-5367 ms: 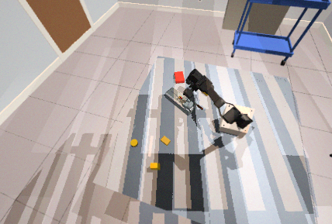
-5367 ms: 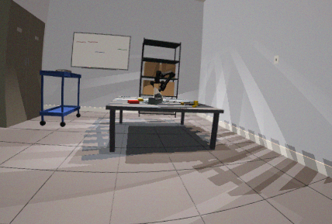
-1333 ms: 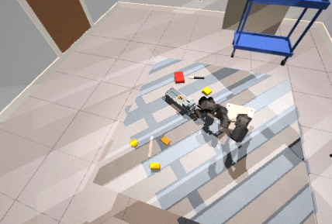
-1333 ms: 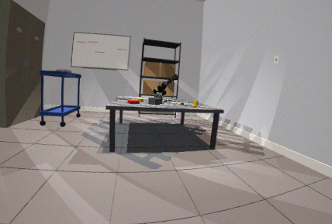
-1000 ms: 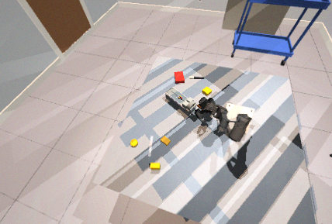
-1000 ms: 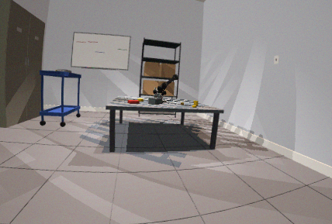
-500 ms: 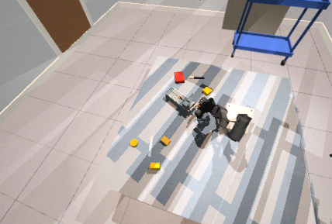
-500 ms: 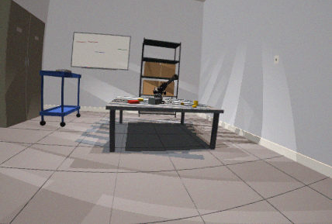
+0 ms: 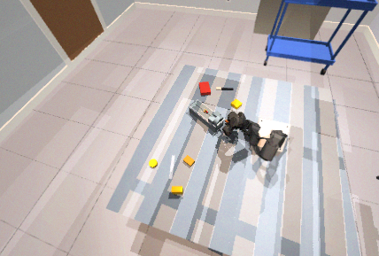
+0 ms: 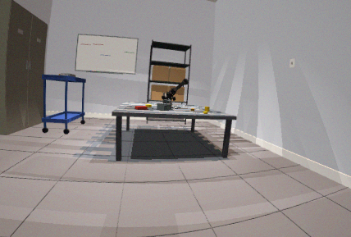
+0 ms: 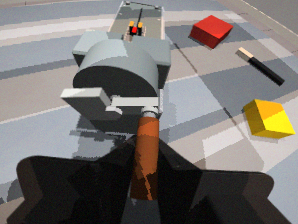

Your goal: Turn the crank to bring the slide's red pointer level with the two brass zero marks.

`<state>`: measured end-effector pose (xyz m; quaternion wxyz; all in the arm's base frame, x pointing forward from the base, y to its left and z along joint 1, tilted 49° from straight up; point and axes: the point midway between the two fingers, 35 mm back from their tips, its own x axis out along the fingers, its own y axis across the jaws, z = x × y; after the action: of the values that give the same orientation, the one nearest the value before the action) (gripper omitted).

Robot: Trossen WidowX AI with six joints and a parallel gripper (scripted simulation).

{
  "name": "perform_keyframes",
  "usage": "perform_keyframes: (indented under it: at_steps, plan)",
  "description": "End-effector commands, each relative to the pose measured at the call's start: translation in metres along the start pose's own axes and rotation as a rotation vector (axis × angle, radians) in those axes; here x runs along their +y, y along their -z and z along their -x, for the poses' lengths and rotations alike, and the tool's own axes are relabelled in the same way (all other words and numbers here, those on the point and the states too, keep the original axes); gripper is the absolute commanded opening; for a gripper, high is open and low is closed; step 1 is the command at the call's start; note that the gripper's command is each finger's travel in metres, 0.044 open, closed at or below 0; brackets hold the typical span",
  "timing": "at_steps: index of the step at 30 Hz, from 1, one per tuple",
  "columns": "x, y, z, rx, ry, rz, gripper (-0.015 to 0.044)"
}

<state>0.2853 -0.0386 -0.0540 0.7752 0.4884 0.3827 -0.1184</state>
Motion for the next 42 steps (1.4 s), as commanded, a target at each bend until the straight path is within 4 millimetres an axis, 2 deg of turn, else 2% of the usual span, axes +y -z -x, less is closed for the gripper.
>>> perform_keyframes:
  at_steps: [1,20,42]
  plan:
    - [-0.002,0.006,-0.006,0.008,0.007,-0.002,0.0]
    - [0.012,0.024,-0.023,0.01,0.006,-0.003,0.0]
    - [0.03,0.028,-0.027,0.01,0.005,-0.004,0.0]
